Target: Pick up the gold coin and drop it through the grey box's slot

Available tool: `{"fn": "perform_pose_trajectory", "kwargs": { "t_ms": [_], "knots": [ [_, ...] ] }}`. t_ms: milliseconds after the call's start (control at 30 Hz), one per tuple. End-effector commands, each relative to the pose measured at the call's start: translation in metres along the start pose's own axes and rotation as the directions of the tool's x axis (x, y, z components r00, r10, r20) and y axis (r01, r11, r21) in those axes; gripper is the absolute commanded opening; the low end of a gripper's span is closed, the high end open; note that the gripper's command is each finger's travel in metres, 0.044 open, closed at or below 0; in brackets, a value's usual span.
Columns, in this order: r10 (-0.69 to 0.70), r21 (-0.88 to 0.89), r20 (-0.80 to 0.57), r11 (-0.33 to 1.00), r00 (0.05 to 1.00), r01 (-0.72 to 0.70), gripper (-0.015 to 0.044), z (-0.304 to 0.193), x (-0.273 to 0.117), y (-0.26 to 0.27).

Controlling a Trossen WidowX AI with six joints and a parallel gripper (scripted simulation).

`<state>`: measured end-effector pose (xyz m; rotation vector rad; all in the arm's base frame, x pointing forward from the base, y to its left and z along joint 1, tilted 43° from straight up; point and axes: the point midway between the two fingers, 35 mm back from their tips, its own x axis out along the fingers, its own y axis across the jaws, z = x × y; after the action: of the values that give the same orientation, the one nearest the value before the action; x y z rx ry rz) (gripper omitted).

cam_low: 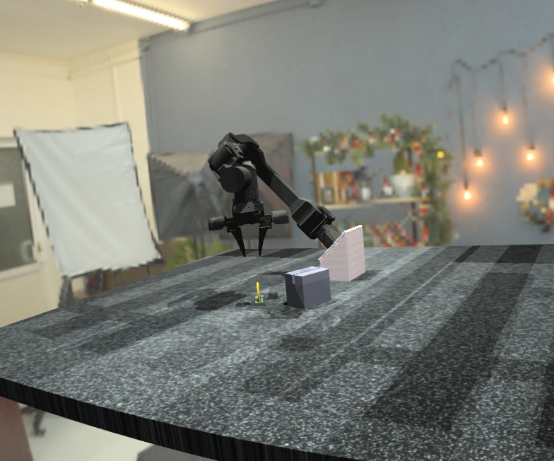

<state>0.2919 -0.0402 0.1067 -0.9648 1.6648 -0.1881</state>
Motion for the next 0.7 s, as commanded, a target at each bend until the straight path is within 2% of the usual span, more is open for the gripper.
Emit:
{"fn": "perform_pose_trajectory", "kwargs": {
  "t_ms": [0, 167, 667],
  "knots": [
    [0.003, -0.005, -0.007, 1.0, 1.0, -0.003, 0.0161, -0.002, 0.001, 0.008],
    [0.002, -0.005, -0.008, 1.0, 1.0, -0.002, 0.0161, -0.003, 0.034, 0.008],
    [0.001, -0.005, -0.008, 1.0, 1.0, -0.001, 0.0161, -0.003, 0.055, 0.007]
  ]
}}
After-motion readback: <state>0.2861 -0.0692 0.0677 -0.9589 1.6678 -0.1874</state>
